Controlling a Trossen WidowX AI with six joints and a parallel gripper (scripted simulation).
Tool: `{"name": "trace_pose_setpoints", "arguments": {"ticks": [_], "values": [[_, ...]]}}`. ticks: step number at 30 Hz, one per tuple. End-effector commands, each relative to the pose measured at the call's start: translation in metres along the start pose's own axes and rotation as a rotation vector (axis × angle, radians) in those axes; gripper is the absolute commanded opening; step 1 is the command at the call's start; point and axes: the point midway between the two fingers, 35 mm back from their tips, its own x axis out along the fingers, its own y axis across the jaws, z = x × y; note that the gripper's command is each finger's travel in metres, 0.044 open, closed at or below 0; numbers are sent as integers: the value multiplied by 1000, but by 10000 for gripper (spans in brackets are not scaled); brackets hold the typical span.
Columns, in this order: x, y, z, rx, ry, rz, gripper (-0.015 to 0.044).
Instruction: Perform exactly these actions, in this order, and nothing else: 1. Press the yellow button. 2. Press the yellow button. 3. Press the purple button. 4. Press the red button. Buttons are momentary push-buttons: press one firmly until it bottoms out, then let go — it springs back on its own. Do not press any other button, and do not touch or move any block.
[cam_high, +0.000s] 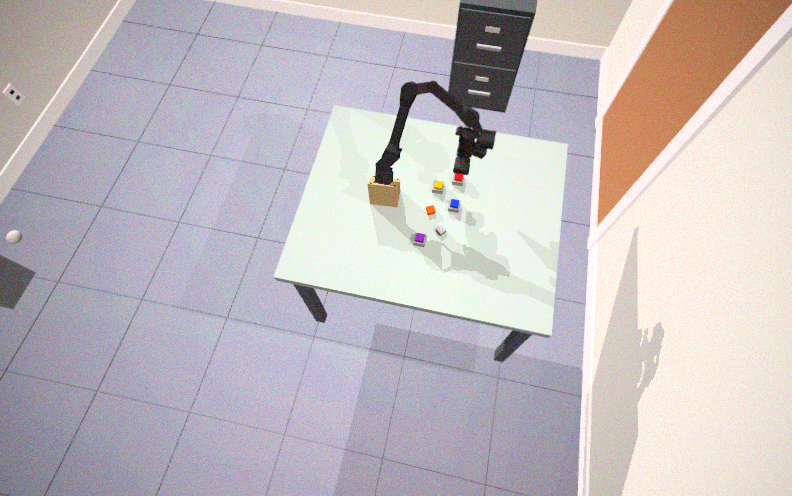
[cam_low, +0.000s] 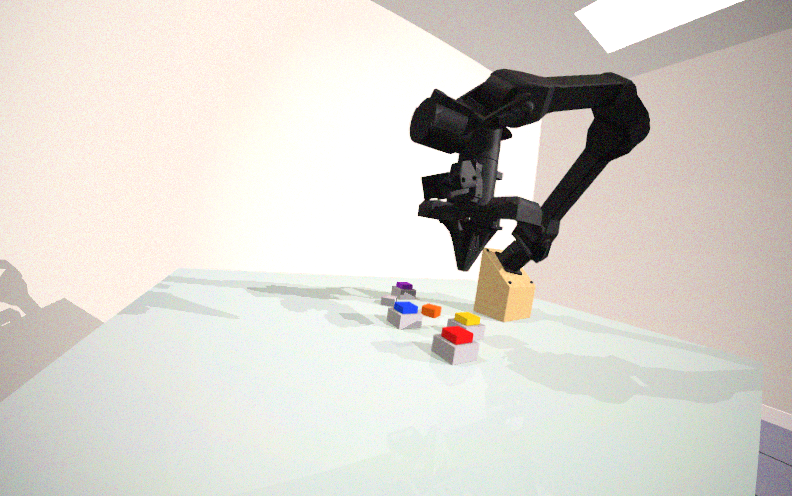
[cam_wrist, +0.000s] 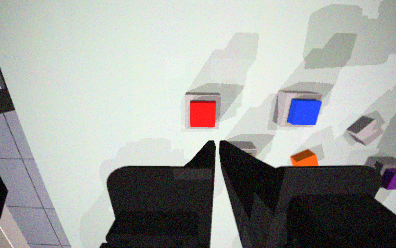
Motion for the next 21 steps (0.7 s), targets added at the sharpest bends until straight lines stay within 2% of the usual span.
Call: {"name": "trace_pose_setpoints", "arguments": {"ticks": [1, 6, 21], "values": [[1, 7, -1, 15, -1, 10, 20], [58, 8, -1, 15, -1, 13, 20], [76, 9, -1, 15, -1, 14, 20]]}}
